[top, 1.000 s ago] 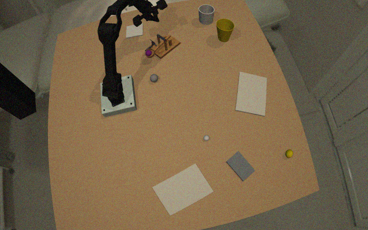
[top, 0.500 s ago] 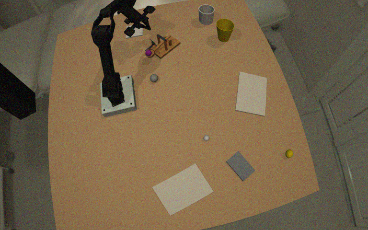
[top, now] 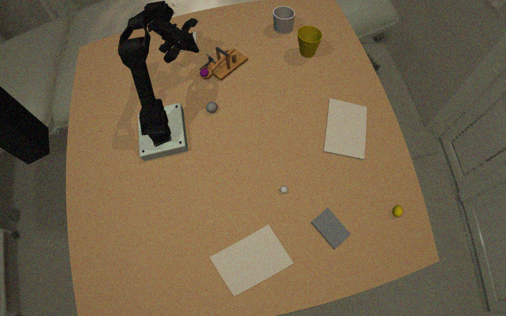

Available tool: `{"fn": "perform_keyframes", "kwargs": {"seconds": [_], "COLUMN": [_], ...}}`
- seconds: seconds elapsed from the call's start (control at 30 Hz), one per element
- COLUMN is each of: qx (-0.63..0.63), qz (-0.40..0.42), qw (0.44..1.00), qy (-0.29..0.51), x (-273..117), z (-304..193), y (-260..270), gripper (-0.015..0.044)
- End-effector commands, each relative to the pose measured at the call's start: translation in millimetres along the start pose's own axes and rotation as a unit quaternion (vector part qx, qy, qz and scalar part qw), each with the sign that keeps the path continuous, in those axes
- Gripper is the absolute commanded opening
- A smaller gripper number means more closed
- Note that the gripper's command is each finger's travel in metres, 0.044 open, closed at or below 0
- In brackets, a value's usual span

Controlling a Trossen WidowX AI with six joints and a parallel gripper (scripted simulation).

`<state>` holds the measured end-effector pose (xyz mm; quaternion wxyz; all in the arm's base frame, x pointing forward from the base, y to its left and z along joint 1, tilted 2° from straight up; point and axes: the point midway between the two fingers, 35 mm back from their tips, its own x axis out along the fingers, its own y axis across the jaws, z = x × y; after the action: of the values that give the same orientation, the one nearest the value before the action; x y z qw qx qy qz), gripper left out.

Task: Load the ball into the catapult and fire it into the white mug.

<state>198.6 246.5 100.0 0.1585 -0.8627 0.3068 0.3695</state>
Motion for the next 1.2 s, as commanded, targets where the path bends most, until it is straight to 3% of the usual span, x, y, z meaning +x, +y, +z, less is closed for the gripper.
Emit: {"fn": "perform_keyframes", "kwargs": {"seconds": [0.0,1.17], "qx": [-0.045,-0.048], "qz": [-0.003,-0.003], "qw": [0.999,0.999], "qy": [0.018,0.019], "x": [-2.1,33.1], "z": [-1.5,34.3], "y": [10.5,11.2], "gripper": [0.0000,0.0000]}}
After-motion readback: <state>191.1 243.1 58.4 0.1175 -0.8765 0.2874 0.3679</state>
